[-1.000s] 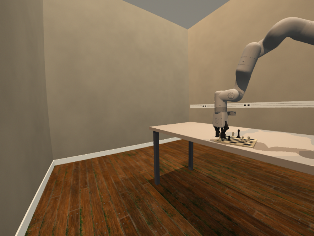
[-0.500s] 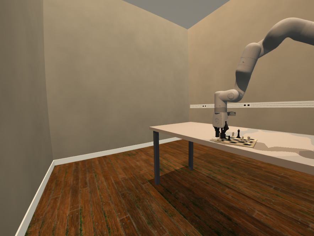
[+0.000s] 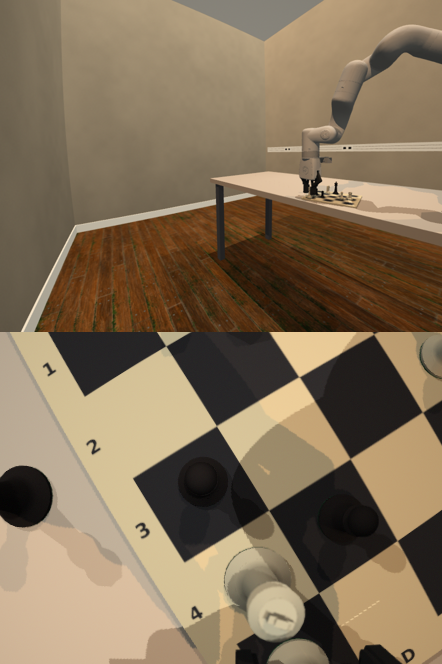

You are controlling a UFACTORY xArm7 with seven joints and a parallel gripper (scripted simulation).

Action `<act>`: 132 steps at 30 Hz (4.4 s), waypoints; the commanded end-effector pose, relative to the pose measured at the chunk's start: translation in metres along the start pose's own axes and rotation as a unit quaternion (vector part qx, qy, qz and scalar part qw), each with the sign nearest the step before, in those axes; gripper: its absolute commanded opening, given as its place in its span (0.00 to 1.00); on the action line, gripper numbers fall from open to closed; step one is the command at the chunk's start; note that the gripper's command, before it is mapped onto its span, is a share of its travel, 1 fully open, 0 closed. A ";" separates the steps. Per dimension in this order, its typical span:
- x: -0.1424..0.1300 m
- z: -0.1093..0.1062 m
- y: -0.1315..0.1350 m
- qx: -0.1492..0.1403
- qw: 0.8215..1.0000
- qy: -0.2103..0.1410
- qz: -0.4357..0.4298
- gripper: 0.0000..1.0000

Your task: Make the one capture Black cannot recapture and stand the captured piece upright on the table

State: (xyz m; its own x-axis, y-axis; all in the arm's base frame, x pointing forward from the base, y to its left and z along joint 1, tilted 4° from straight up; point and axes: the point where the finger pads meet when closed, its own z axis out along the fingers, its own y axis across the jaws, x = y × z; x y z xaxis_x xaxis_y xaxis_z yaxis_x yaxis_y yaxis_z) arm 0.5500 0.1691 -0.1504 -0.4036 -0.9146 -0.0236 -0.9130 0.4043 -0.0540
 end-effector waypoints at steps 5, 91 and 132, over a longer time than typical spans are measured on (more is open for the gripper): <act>-0.001 -0.002 -0.002 0.002 1.000 -0.002 0.000 0.43; 0.045 -0.102 0.063 0.002 0.993 -0.001 0.115 0.00; 0.044 -0.009 0.064 0.002 0.993 -0.002 0.114 0.00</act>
State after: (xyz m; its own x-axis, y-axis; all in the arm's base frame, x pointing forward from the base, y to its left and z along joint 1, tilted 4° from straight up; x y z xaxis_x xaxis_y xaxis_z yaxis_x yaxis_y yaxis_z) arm 0.4693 0.1539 -0.1394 -0.6009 -0.7985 -0.0345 -0.7972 0.6019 -0.0470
